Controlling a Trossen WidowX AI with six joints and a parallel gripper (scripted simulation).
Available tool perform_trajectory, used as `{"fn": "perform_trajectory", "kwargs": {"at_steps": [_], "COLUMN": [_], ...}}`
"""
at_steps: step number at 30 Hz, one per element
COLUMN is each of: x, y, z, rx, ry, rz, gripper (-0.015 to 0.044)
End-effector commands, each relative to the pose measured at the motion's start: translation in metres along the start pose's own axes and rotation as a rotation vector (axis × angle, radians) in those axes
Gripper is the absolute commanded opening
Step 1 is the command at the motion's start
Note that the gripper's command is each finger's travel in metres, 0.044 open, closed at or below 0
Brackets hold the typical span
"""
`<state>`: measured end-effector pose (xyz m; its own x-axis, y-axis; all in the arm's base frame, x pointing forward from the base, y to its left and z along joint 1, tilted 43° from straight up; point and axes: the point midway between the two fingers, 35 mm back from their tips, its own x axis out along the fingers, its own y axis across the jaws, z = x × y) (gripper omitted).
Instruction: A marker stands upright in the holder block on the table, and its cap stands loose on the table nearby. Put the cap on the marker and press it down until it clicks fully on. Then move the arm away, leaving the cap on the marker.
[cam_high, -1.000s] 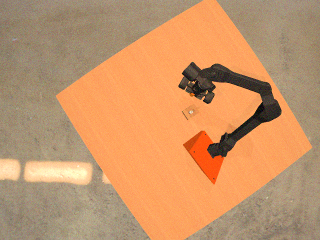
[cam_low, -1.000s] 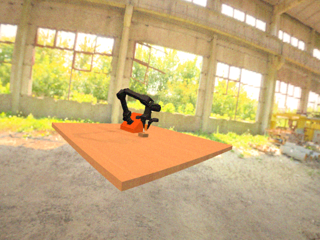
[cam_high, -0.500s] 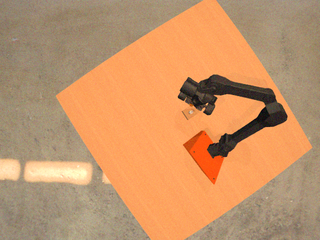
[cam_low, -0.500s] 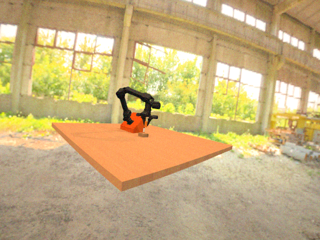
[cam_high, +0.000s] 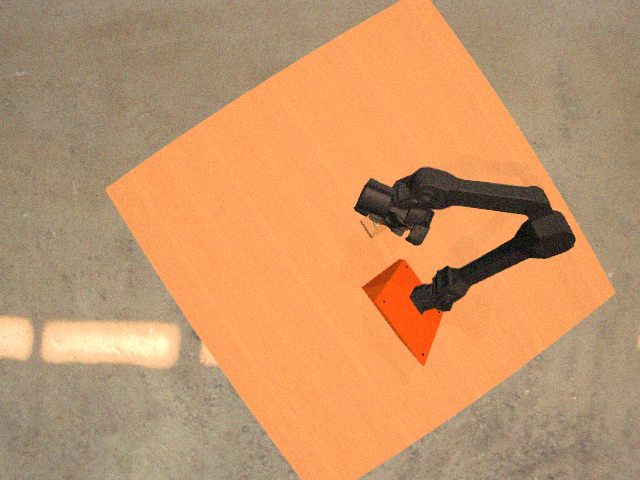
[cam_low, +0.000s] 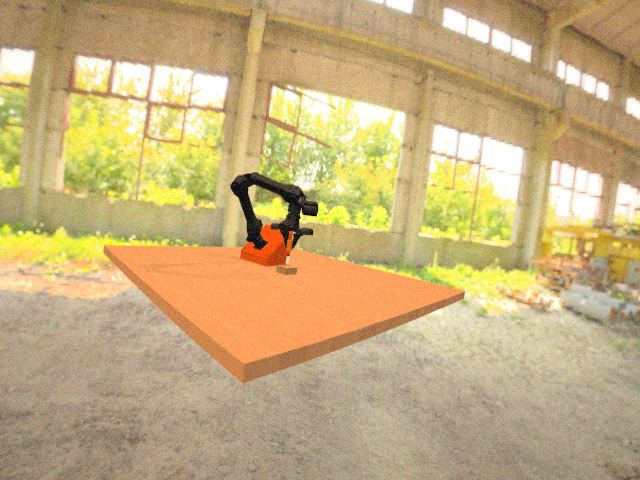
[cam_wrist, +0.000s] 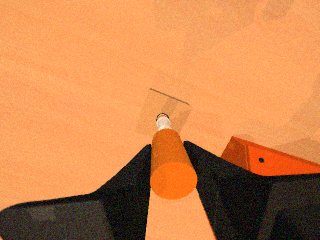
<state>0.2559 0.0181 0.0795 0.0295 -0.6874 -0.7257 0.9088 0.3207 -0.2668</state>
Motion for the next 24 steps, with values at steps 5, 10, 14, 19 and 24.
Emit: {"fn": "perform_trajectory", "kwargs": {"at_steps": [5,10,14,19,24], "x": [0.005,0.012,0.018,0.027,0.035], "y": [-0.001,0.000,0.000,0.000,0.000], "z": [-0.001,-0.002,-0.002,-0.002,-0.002], "rx": [0.012,0.012,0.012,0.012,0.012], "ry": [0.004,0.005,0.005,0.005,0.005], "rz": [0.006,0.006,0.006,0.007,0.007], "gripper": [0.0000,0.0000,0.0000,0.0000,0.0000]}}
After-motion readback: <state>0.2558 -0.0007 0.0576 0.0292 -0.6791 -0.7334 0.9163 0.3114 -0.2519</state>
